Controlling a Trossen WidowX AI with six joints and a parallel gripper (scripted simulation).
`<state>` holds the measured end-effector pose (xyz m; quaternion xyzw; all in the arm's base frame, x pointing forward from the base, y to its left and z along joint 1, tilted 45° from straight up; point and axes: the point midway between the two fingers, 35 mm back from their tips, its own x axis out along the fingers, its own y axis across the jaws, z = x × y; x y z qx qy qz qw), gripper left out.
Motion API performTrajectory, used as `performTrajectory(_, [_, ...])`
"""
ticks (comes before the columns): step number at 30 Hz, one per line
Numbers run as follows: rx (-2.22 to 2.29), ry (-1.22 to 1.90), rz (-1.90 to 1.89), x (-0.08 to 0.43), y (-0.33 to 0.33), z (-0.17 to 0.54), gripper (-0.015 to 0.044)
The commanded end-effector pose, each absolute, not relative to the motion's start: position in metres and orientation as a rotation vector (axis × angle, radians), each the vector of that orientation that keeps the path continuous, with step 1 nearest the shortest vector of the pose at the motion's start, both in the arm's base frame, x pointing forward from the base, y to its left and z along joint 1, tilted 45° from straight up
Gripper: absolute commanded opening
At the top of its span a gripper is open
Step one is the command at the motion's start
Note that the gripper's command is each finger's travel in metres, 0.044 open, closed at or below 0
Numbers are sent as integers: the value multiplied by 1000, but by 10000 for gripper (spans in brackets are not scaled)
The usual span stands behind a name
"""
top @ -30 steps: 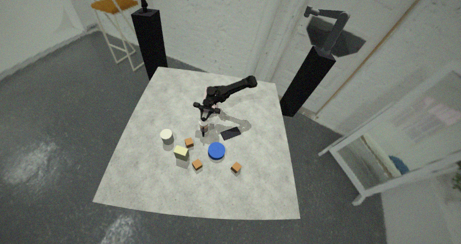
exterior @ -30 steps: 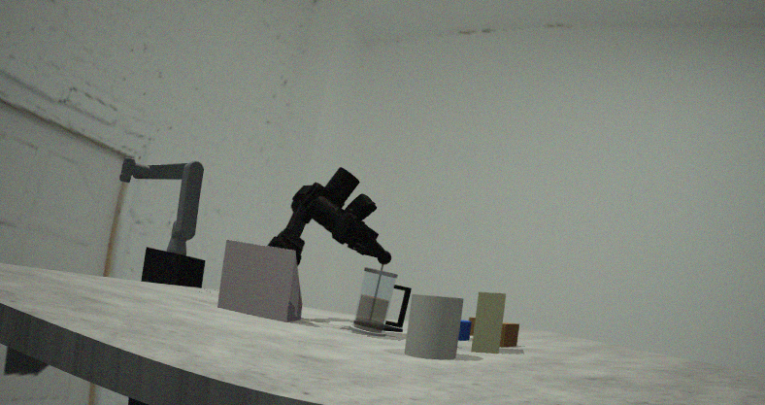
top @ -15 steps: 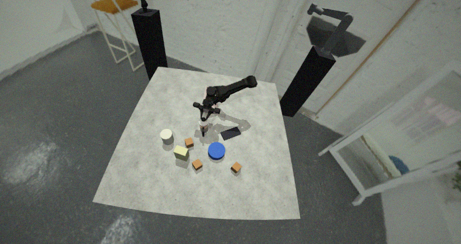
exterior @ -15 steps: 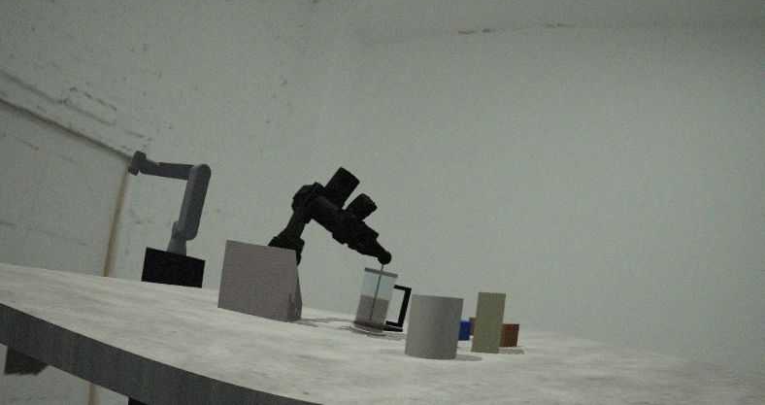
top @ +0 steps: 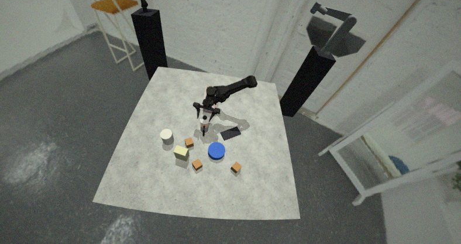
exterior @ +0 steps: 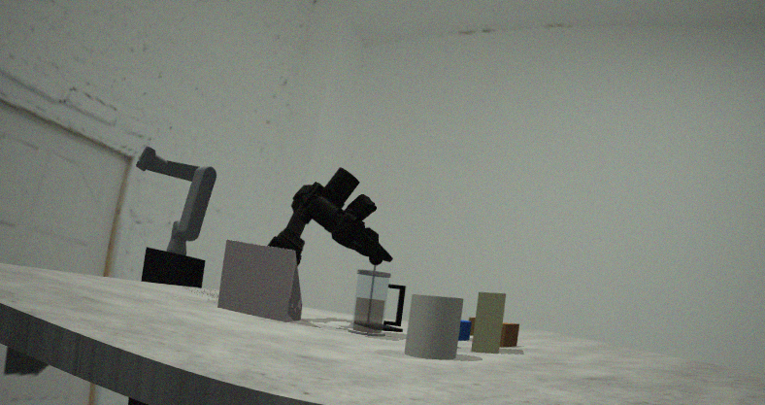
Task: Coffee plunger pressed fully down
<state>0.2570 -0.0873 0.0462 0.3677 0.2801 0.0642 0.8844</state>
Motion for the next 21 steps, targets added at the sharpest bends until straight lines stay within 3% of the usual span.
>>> performTrajectory(1, [763,584,130,257,-88,46,440])
performTrajectory(13, [774,600,134,244,-139,105,440])
performTrajectory(21, [775,600,135,243,-140,106,440])
